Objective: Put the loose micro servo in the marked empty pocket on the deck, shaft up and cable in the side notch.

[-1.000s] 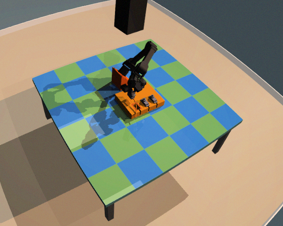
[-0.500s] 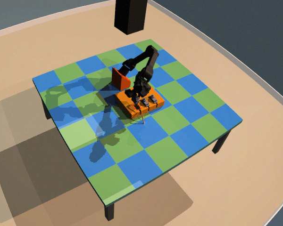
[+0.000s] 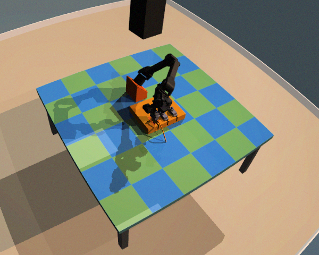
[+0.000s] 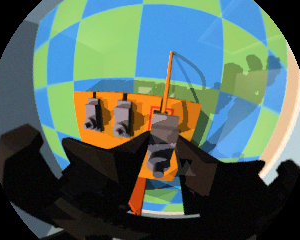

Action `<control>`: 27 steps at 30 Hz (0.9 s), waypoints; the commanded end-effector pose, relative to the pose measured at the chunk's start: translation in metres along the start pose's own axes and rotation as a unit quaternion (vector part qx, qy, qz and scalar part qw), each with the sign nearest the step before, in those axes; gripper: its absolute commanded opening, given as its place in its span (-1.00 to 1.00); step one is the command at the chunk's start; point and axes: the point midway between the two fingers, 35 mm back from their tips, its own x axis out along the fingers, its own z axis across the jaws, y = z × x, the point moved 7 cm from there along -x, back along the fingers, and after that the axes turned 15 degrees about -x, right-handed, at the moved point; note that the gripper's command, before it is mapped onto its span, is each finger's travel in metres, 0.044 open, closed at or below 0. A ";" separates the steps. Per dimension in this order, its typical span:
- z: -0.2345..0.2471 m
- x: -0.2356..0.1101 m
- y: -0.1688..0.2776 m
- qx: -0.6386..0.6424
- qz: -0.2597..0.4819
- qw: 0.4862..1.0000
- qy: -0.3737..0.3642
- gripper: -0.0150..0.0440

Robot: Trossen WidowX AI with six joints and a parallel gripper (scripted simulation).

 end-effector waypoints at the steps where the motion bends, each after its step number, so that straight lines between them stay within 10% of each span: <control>1: 0.000 0.007 0.000 0.004 0.000 1.000 -0.003 -0.49; 27: 0.000 0.023 0.000 0.004 0.000 1.000 -0.003 -0.49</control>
